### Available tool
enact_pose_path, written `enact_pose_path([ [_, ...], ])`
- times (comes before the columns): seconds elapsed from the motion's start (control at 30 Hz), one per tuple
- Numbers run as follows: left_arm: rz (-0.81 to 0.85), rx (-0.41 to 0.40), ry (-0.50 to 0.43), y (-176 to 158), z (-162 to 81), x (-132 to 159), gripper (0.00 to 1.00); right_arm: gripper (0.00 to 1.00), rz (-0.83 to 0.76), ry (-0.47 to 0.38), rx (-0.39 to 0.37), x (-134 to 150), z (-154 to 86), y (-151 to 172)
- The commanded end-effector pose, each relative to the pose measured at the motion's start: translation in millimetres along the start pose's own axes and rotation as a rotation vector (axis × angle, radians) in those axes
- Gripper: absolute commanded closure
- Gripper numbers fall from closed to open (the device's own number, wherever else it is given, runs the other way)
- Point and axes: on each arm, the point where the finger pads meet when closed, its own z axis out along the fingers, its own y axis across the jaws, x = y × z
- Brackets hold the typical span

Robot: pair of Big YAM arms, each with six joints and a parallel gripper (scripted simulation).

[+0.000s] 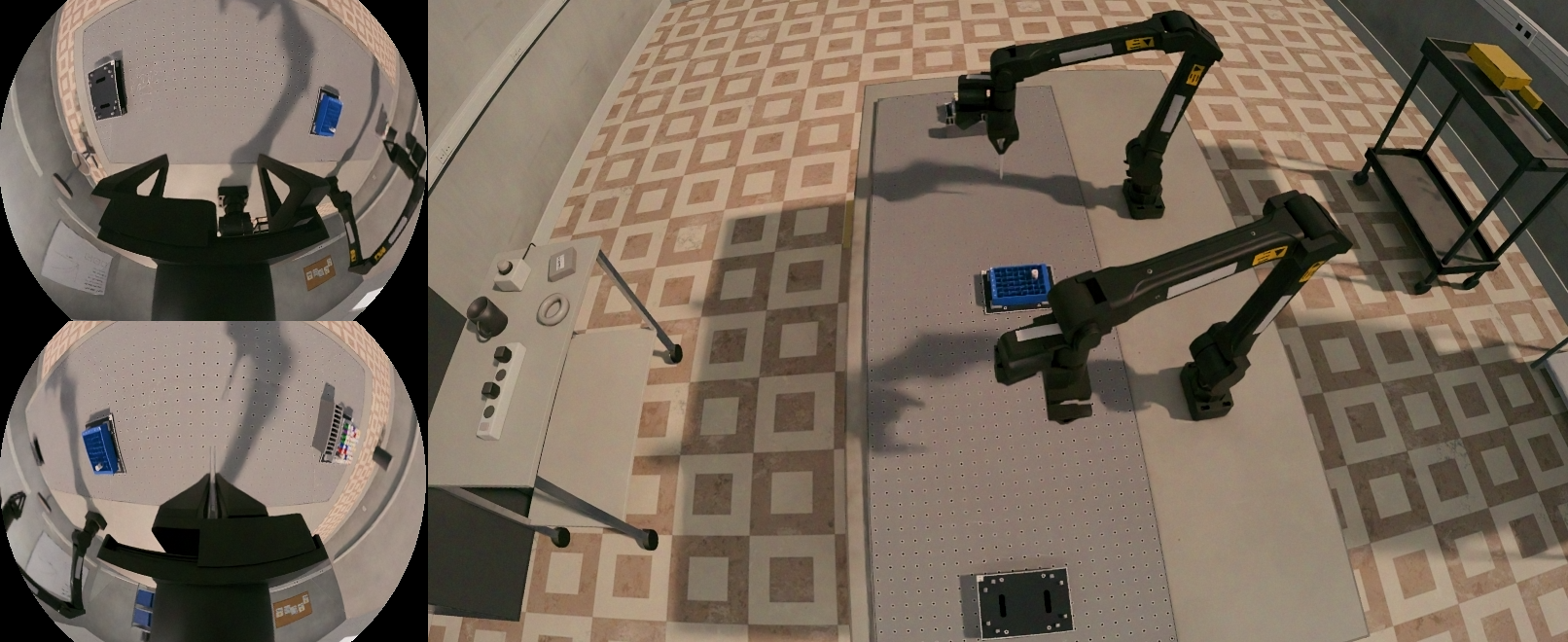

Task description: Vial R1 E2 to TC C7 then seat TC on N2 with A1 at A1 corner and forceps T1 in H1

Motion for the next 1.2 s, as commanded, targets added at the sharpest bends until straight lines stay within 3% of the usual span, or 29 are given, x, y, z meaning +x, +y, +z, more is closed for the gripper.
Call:
enact_pose_path([
  [0.0,-0.006,-0.01,-0.034,3.1,-13.9,-8.2,0.0,0.93,-0.007,-0.046,0.003,-21.1,-18.3,-11.5],
  [1.17,-0.006,-0.01,-0.034,3.1,-13.9,-8.2,0.0,0.93,-0.007,-0.047,0.009,-26.7,-18.2,-65.5],
])
